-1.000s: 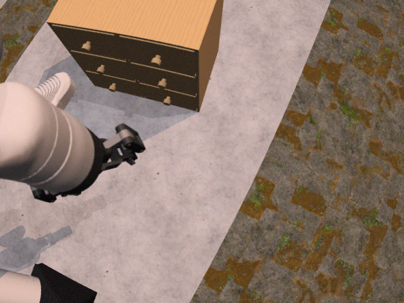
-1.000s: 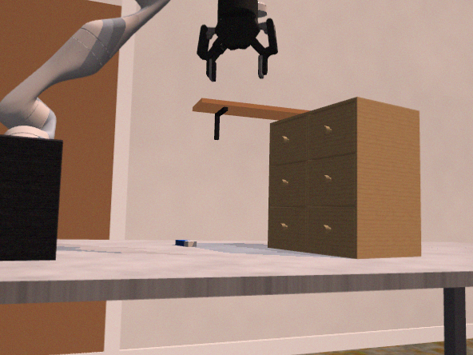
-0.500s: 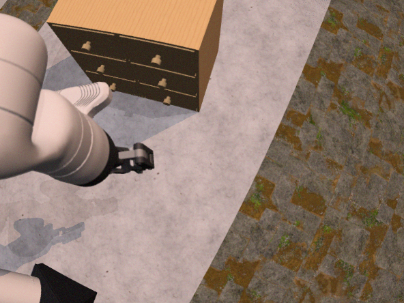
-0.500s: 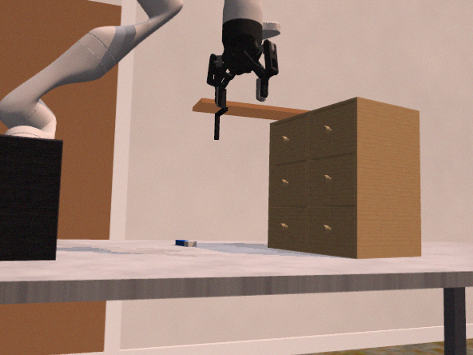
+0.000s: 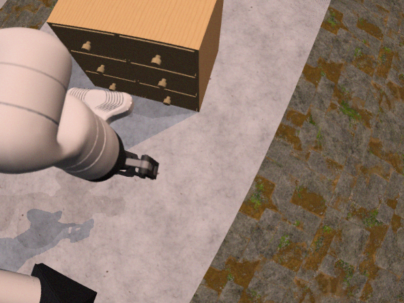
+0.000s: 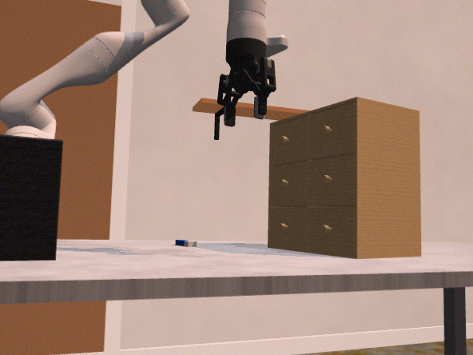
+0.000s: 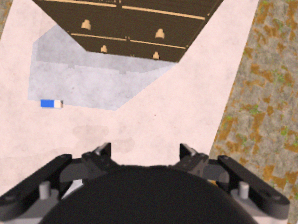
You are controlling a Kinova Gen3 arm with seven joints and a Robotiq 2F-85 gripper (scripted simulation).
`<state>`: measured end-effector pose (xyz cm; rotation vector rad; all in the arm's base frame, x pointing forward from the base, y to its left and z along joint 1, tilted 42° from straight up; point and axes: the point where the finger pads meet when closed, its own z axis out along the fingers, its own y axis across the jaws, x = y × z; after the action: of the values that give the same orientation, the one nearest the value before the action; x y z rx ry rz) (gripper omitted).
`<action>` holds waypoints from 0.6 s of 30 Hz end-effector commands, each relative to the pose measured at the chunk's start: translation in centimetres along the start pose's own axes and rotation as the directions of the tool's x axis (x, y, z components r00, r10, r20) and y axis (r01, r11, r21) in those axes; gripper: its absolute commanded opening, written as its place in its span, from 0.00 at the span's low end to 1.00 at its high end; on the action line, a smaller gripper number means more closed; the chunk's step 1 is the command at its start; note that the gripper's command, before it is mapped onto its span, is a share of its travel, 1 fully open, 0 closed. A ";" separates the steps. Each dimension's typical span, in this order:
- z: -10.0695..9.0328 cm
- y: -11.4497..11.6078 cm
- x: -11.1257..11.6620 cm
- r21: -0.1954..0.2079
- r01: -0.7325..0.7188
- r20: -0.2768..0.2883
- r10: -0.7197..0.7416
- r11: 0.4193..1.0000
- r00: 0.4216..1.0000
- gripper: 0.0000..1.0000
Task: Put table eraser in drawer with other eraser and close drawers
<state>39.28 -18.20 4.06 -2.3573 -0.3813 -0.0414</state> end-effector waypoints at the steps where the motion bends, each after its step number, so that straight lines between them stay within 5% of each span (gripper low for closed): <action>1: 0.5 0.2 0.2 -0.005 -0.026 0.000 0.026 1.000 1.000 1.00; 18: 1.3 0.2 0.5 -0.006 -0.097 -0.001 0.097 0.995 0.995 1.00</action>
<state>39.48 -17.33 3.24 -2.3704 -0.2848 0.0032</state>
